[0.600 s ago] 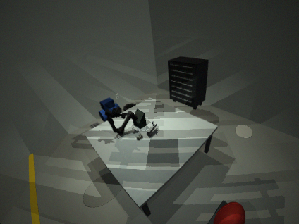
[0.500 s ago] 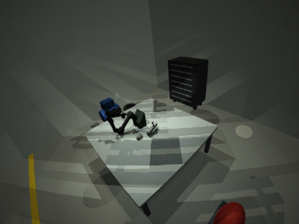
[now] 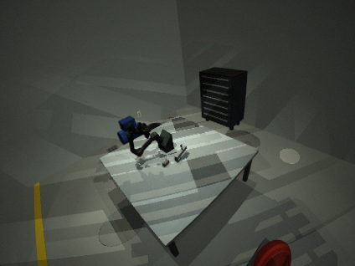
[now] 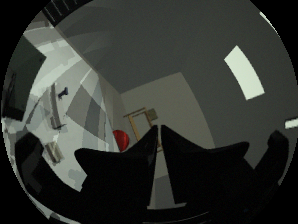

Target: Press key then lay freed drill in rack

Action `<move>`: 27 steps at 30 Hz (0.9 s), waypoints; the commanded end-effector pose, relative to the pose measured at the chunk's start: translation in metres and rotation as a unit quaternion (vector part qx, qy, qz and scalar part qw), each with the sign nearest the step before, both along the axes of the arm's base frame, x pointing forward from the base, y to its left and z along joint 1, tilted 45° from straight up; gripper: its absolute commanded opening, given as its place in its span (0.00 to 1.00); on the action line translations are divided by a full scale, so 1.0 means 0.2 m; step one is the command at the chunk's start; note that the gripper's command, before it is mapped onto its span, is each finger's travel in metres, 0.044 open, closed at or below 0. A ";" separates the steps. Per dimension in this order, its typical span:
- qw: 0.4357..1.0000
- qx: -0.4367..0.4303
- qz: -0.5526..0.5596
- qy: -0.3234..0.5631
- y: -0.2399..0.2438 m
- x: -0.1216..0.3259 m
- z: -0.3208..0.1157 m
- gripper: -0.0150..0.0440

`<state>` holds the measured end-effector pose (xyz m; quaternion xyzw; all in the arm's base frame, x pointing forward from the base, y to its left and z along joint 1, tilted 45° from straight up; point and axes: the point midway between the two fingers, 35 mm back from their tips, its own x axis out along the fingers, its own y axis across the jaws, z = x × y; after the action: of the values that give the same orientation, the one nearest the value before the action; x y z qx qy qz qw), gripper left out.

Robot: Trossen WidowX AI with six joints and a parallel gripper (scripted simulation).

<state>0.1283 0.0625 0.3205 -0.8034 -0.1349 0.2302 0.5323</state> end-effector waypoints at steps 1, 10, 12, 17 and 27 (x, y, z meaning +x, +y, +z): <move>0.995 -0.099 -0.008 0.004 0.13 0.03 -0.05 0.25; 0.930 -0.363 -0.002 0.056 0.44 0.22 -0.29 0.25; 0.911 -0.403 -0.009 0.086 0.45 0.28 -0.38 0.25; 0.839 -0.524 0.004 0.149 0.49 0.42 -0.61 0.25; 0.647 -0.698 0.087 0.294 0.41 0.62 -1.11 0.25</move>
<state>0.2455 0.1511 0.1206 -0.8455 0.1488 0.4909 -0.1484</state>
